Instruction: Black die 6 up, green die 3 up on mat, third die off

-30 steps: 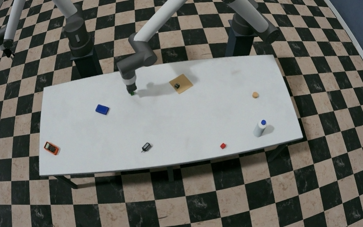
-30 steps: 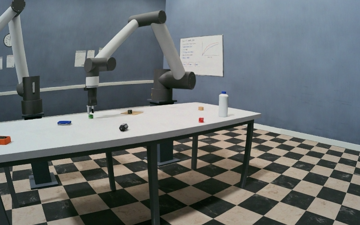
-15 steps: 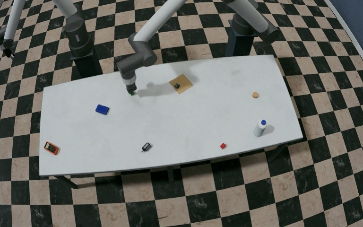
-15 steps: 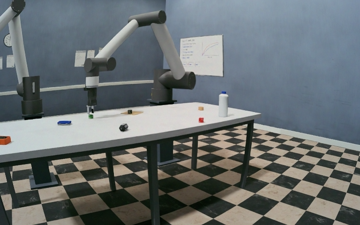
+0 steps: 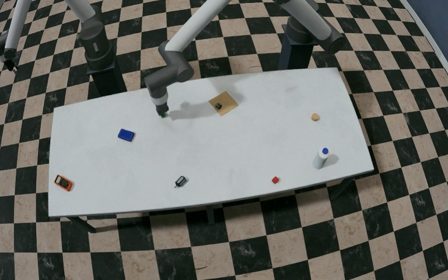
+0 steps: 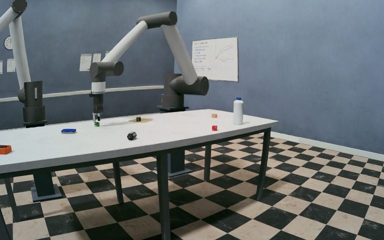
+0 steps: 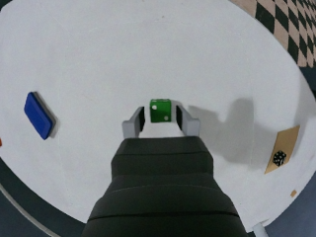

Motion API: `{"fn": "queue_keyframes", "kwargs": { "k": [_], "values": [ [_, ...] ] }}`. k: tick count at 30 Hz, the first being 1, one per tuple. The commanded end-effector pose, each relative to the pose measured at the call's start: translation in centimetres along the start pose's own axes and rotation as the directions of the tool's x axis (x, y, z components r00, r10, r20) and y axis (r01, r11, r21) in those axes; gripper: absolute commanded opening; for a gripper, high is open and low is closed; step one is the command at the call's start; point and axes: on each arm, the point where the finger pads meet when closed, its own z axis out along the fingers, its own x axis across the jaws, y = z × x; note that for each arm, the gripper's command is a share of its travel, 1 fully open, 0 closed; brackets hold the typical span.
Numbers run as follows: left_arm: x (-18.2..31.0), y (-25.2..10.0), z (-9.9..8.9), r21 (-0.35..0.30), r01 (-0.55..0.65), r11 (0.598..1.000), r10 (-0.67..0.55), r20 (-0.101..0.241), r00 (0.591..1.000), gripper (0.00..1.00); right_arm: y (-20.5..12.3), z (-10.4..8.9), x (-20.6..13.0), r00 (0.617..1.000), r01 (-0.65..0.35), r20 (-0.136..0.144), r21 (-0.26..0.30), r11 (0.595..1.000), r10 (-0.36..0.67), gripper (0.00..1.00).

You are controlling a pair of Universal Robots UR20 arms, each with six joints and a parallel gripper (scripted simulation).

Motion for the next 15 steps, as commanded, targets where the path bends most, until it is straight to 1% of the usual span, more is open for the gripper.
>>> {"fn": "queue_keyframes", "kwargs": {
  "k": [1,4,6,15],
  "values": [
    [-0.1,0.0,0.6,0.0,0.0,1.0,0.0,0.002,1.0,0.87,0.0,-0.1,0.0,1.0,0.0,0.0,-0.001,1.0,0.0,1.0],
    [-0.1,0.0,1.2,0.0,0.0,1.0,0.0,0.002,1.0,0.87,0.0,-0.1,0.0,1.0,0.0,0.0,-0.001,1.0,0.0,1.0],
    [-0.1,0.0,1.2,0.0,0.0,1.0,0.0,0.002,1.0,0.87,0.0,-0.1,0.0,1.0,0.0,0.0,-0.001,1.0,0.0,1.0],
    [-0.1,0.0,2.9,0.0,0.0,1.0,0.0,0.002,1.0,0.87,0.0,-0.1,0.0,1.0,0.0,0.0,-0.001,1.0,0.0,1.0]
  ]
}}
